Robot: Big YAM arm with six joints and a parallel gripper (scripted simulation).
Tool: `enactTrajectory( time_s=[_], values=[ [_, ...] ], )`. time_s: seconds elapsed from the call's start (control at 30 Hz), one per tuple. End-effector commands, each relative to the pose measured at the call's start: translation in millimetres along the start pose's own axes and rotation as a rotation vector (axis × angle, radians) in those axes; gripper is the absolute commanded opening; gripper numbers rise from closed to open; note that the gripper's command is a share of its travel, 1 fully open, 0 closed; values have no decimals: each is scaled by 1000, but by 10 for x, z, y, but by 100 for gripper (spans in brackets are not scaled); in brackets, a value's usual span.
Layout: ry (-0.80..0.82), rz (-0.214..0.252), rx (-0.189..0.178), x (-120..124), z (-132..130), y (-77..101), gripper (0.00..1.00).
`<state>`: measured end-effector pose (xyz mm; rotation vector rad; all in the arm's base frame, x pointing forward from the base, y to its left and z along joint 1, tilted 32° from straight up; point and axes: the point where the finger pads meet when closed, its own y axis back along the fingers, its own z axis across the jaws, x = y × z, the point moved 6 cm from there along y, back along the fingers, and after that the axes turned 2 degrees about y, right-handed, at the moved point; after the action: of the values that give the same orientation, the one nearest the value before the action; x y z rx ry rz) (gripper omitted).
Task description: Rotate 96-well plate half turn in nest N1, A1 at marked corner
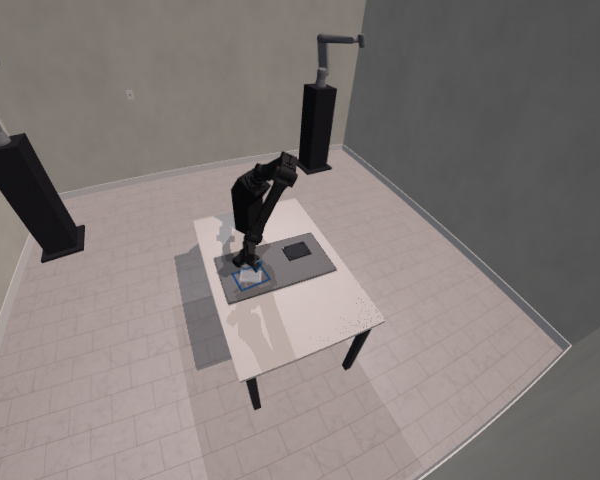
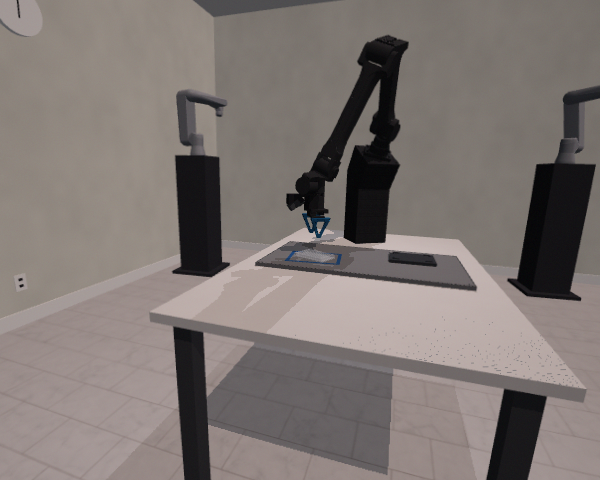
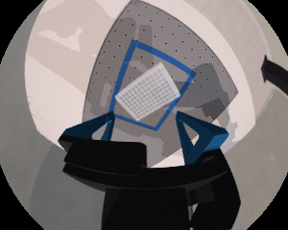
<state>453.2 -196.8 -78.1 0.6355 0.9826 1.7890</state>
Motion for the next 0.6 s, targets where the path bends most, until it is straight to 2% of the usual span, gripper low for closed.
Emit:
enactTrajectory(
  time_s=[0.0,0.37,0.43,0.57],
  values=[
    [-166,21,21,52,-70,-60,100],
    [-533,17,26,55,-73,-61,100],
    [-533,17,26,55,-73,-61,100],
    [-667,16,27,56,-74,-62,100]
  ],
)
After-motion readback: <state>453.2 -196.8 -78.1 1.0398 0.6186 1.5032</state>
